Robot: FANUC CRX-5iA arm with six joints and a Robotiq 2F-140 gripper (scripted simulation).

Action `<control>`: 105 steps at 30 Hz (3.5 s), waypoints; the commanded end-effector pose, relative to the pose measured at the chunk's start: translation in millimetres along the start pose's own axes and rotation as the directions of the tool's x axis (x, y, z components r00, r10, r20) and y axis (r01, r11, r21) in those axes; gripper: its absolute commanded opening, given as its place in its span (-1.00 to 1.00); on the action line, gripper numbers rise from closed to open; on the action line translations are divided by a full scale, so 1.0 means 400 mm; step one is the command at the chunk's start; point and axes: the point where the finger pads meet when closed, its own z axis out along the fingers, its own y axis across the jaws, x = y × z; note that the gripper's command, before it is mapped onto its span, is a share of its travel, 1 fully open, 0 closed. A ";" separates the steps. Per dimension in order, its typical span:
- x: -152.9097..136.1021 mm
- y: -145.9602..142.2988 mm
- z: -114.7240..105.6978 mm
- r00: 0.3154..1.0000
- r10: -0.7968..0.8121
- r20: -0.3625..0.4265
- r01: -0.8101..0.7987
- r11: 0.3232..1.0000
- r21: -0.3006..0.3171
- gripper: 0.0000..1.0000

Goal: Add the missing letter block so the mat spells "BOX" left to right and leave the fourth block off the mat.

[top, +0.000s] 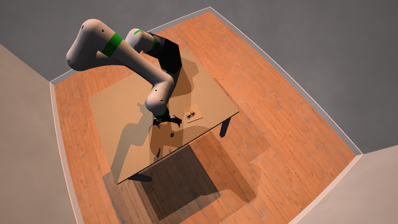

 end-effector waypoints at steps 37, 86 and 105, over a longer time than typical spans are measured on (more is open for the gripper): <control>0.004 -0.012 0.086 1.000 0.002 -0.003 -0.002 1.000 0.008 -0.26; 0.001 -0.013 0.161 1.000 0.003 0.002 -0.003 1.000 0.012 -0.26; -0.001 -0.014 0.213 1.000 0.003 0.002 -0.003 1.000 0.012 -0.26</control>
